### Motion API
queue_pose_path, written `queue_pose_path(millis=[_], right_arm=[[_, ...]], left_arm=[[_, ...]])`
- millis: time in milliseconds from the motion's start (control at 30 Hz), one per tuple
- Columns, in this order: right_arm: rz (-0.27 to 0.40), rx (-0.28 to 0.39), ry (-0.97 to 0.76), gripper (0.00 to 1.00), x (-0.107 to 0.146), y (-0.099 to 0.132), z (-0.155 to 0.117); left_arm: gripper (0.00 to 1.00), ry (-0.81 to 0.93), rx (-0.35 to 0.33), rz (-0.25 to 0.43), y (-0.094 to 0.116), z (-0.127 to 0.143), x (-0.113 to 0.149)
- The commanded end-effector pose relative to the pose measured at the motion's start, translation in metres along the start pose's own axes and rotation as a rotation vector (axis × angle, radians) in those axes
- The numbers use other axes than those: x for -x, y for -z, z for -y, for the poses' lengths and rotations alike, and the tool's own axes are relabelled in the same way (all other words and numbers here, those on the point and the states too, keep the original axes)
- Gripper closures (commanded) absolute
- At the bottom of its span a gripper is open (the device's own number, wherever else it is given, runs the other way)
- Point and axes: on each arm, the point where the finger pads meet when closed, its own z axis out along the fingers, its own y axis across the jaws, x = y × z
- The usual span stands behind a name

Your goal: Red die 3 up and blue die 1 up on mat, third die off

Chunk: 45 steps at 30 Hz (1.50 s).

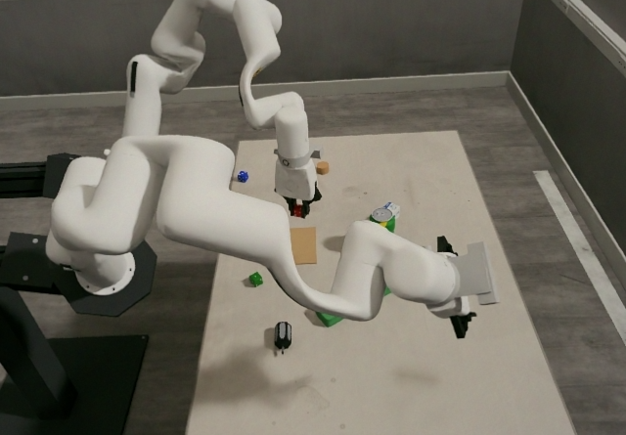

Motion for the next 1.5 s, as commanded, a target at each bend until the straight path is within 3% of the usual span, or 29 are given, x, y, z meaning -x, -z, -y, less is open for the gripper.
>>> queue_pose_path(millis=[0, 633, 1067, 1467], right_arm=[[-0.005, 0.001, 0.002, 0.00, -0.002, 0.002, 0.001], [-0.005, 0.001, 0.002, 0.00, -0.002, 0.002, 0.001], [-0.005, 0.001, 0.002, 0.00, -0.002, 0.002, 0.001], [-0.005, 0.001, 0.002, 0.00, -0.002, 0.002, 0.001]], left_arm=[[0.78, -0.028, -0.003, -0.003, 0.000, -0.011, 0.020], [0.78, -0.029, -0.004, -0.003, -0.006, -0.011, 0.021], [0.78, -0.029, -0.004, -0.003, -0.060, -0.011, 0.021], [0.78, -0.029, -0.004, -0.003, -0.093, -0.011, 0.021]])
